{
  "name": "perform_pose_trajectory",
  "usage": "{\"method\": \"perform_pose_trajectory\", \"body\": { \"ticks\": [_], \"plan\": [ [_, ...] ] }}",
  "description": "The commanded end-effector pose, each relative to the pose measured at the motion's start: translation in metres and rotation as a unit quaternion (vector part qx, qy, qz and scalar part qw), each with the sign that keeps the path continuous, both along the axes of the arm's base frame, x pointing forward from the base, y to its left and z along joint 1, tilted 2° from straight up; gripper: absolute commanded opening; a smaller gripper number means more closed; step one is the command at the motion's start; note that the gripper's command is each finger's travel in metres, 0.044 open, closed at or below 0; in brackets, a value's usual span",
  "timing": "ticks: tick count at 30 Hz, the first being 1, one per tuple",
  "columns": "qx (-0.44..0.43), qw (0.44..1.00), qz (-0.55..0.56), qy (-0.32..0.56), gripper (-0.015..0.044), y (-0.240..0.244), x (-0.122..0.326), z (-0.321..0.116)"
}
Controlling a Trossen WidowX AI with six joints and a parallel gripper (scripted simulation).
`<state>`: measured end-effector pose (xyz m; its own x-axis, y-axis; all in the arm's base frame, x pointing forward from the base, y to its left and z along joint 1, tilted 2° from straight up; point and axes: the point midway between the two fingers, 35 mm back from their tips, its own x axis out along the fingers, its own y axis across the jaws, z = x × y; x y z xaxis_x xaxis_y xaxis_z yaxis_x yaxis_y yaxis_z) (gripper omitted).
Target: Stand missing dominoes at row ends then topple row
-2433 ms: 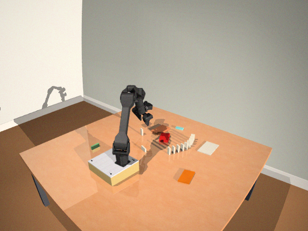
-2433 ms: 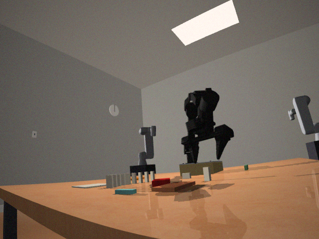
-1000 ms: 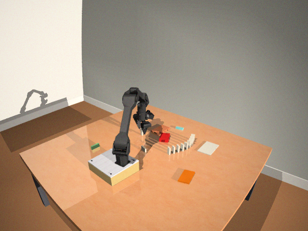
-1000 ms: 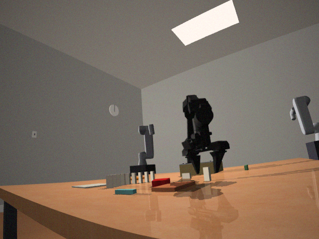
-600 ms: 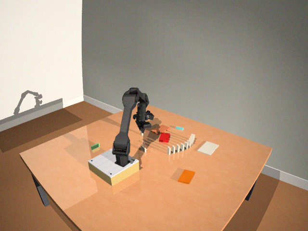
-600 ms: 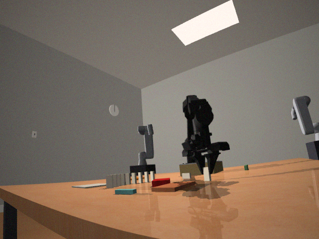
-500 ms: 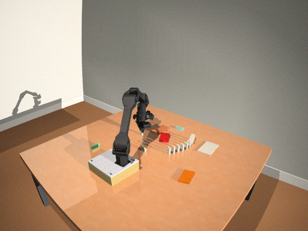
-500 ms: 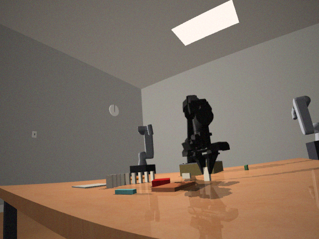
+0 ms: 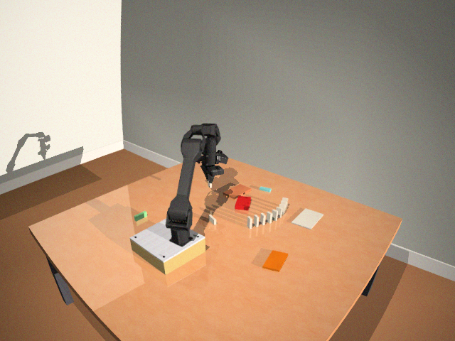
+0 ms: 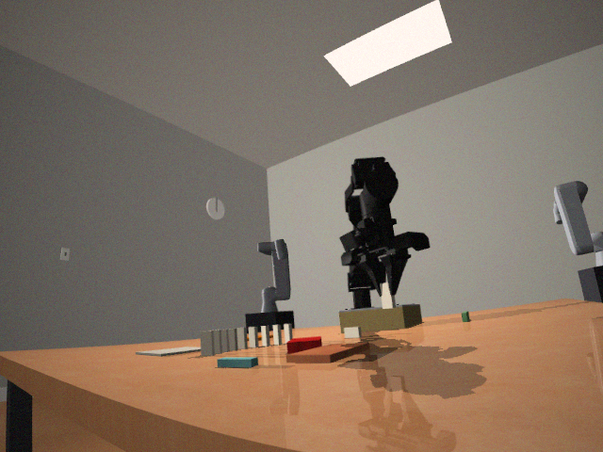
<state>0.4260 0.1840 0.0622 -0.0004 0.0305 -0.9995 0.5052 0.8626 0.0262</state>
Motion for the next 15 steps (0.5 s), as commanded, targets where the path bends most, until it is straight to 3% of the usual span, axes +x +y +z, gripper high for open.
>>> {"method": "perform_pose_trajectory", "body": {
  "ticks": [1, 8, 15],
  "plan": [
    [0.002, 1.000, 0.002, -0.006, 0.0107, -0.005, -0.005, 0.063],
    [0.002, 1.000, 0.002, -0.006, 0.0107, -0.009, -0.007, 0.073],
    [-0.002, 1.000, 0.001, -0.006, 0.0107, -0.107, -0.017, 0.080]
  ]
}}
